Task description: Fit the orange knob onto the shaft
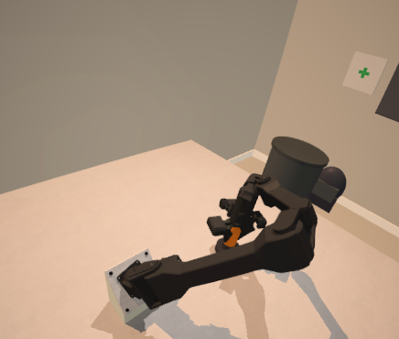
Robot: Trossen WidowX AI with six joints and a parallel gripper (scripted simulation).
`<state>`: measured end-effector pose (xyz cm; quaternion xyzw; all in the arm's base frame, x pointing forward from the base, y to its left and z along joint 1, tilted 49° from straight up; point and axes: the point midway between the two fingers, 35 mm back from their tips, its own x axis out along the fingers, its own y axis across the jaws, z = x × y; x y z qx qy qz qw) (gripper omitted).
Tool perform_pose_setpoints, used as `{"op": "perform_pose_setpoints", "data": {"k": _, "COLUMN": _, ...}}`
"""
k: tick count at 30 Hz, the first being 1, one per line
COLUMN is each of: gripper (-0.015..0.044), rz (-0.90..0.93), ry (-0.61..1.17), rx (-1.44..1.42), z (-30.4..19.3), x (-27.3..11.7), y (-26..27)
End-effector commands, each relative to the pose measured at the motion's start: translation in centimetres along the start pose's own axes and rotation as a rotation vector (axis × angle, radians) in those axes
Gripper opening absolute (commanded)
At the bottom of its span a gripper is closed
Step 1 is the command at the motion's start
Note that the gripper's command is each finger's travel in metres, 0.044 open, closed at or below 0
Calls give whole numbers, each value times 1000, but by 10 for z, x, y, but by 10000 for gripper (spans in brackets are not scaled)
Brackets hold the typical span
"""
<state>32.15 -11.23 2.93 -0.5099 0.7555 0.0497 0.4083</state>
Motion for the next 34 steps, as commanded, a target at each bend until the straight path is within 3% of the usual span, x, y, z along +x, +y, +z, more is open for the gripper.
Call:
{"op": "perform_pose_setpoints", "data": {"k": 1, "gripper": 210, "rz": 0, "ry": -1, "rx": 0, "z": 0, "x": -1, "y": 0}}
{"op": "perform_pose_setpoints", "data": {"k": 10, "gripper": 440, "rz": 0, "ry": -1, "rx": 0, "z": 0, "x": -1, "y": 0}}
{"op": "perform_pose_setpoints", "data": {"k": 20, "gripper": 440, "rz": 0, "ry": -1, "rx": 0, "z": 1, "x": -3, "y": 0}}
{"op": "perform_pose_setpoints", "data": {"k": 27, "gripper": 440, "rz": 2, "ry": -4, "rx": -2, "z": 1, "x": -94, "y": 1}}
{"op": "perform_pose_setpoints", "data": {"k": 34, "gripper": 440, "rz": 2, "ry": -4, "rx": -2, "z": 3, "x": -96, "y": -2}}
